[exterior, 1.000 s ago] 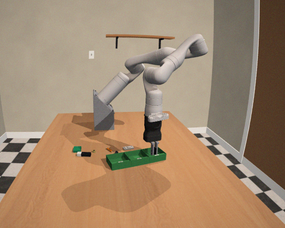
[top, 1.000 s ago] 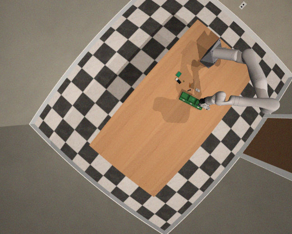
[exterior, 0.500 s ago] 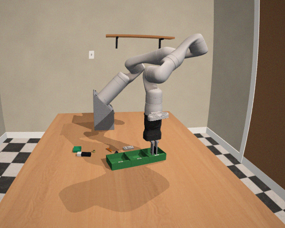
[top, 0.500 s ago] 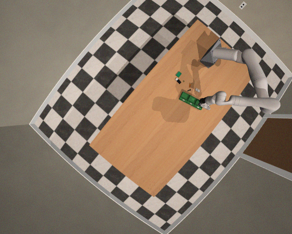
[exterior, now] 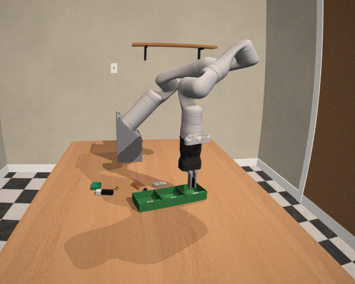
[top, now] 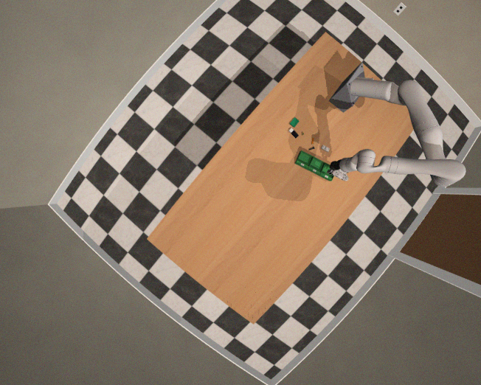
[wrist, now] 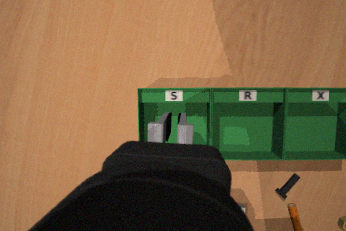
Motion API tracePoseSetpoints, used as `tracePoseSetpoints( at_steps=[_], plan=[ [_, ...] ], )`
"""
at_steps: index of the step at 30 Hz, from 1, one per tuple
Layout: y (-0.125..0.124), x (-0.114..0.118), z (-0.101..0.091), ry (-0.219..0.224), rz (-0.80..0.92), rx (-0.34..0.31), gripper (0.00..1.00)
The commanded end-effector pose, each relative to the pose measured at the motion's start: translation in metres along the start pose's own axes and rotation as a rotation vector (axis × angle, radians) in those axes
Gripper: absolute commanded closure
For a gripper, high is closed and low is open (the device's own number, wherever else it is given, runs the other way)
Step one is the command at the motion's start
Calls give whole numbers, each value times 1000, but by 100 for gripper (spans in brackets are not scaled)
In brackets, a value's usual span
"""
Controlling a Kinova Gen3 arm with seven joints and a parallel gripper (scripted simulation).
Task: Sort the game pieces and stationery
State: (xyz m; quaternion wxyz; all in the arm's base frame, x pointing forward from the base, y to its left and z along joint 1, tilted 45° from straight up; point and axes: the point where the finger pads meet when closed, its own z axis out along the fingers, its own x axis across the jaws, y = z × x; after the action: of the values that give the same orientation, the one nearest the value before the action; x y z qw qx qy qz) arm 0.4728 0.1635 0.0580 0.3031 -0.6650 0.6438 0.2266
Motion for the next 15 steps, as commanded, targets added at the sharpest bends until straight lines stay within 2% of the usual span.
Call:
tracePoseSetpoints(
  at_steps=[1,6,13,15],
  plan=[
    [-2,0,-6,0,-1,7,69],
    [-2,0,-23,0,-1,7,69],
    [-2,0,-24,0,-1,7,69],
    [-2,0,-41,0,-1,7,69]
  ],
)
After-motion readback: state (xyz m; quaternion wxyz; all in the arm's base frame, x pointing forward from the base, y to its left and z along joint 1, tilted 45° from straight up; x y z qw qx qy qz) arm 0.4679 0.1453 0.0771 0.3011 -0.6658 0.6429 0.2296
